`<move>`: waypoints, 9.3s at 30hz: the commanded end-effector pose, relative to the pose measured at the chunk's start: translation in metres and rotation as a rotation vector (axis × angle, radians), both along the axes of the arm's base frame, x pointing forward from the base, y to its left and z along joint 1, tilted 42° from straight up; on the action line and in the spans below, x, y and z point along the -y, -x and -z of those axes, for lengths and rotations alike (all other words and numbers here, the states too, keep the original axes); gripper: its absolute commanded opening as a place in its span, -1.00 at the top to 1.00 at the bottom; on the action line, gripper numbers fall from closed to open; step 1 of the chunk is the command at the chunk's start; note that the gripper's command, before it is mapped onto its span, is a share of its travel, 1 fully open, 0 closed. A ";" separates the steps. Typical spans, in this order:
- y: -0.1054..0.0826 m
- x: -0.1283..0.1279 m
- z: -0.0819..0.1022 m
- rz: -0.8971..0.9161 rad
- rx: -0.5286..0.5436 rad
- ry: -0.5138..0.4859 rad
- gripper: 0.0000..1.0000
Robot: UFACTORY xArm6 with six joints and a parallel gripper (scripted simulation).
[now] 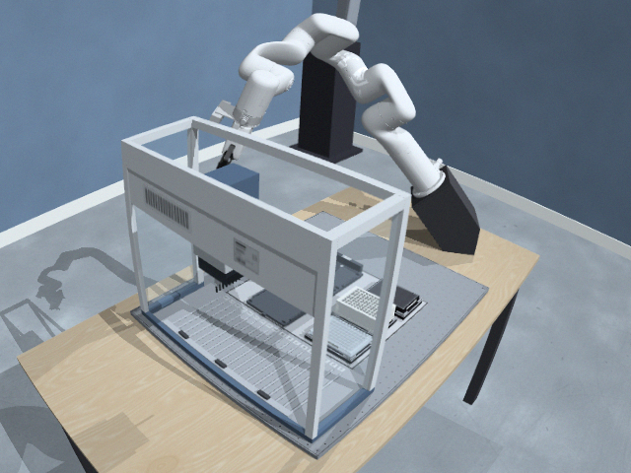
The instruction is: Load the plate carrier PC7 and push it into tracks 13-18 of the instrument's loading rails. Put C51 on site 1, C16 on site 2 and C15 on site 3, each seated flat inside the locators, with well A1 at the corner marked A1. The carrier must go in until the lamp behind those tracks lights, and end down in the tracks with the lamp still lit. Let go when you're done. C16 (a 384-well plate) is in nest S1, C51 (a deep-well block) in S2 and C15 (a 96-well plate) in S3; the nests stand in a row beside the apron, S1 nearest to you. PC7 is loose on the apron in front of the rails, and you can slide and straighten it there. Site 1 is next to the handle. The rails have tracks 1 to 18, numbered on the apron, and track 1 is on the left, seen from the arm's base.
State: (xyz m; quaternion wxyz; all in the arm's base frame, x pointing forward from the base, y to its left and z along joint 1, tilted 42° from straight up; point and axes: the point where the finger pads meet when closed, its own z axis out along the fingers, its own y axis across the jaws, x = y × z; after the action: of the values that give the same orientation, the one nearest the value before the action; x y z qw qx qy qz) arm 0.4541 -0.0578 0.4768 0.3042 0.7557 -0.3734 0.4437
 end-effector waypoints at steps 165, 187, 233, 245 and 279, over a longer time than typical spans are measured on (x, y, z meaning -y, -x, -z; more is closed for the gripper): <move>-0.128 -0.255 0.388 -1.549 -1.769 0.971 -1.00; -0.142 -0.237 0.413 -1.549 -1.769 0.971 -1.00; -0.155 -0.221 0.436 -1.549 -1.770 0.971 -1.00; -0.158 -0.217 0.441 -1.549 -1.770 0.971 -1.00; -0.159 -0.216 0.442 -1.549 -1.770 0.971 1.00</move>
State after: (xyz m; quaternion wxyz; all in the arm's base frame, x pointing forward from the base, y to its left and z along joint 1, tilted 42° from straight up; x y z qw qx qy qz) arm 0.6121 0.1571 0.0329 0.3548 0.6239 0.6937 -0.0604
